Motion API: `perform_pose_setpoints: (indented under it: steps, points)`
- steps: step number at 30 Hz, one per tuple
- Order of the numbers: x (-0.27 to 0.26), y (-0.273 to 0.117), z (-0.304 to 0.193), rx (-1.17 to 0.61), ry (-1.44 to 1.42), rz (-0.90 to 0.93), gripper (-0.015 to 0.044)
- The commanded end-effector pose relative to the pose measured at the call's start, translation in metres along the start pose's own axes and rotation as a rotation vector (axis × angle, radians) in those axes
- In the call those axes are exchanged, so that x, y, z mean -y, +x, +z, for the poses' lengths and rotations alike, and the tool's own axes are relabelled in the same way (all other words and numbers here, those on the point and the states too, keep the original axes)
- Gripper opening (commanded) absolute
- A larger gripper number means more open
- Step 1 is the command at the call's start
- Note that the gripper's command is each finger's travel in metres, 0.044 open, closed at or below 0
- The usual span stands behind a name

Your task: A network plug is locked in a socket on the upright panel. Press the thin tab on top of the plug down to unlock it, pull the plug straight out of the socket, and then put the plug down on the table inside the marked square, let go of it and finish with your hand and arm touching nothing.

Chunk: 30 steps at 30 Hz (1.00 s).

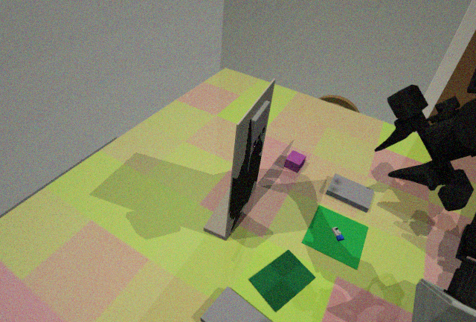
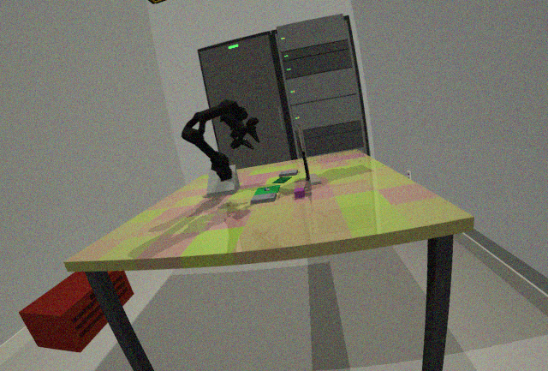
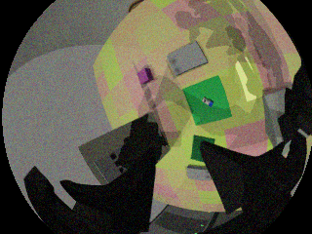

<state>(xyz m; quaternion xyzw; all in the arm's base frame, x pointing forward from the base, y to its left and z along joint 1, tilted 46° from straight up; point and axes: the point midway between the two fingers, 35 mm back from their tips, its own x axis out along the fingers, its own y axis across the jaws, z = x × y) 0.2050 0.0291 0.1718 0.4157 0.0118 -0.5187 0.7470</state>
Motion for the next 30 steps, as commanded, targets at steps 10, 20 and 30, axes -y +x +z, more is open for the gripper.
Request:
perform_pose_setpoints:
  steps: [10,20,30]
  points:
    - [-0.0001,-0.0017,-0.0011,0.002,-0.003,-0.005,0.0440]
    - [-0.0001,-0.0017,-0.0011,0.002,-0.003,-0.005,0.0440]
    - [-0.0001,-0.0017,-0.0011,0.002,-0.003,-0.005,0.0440]
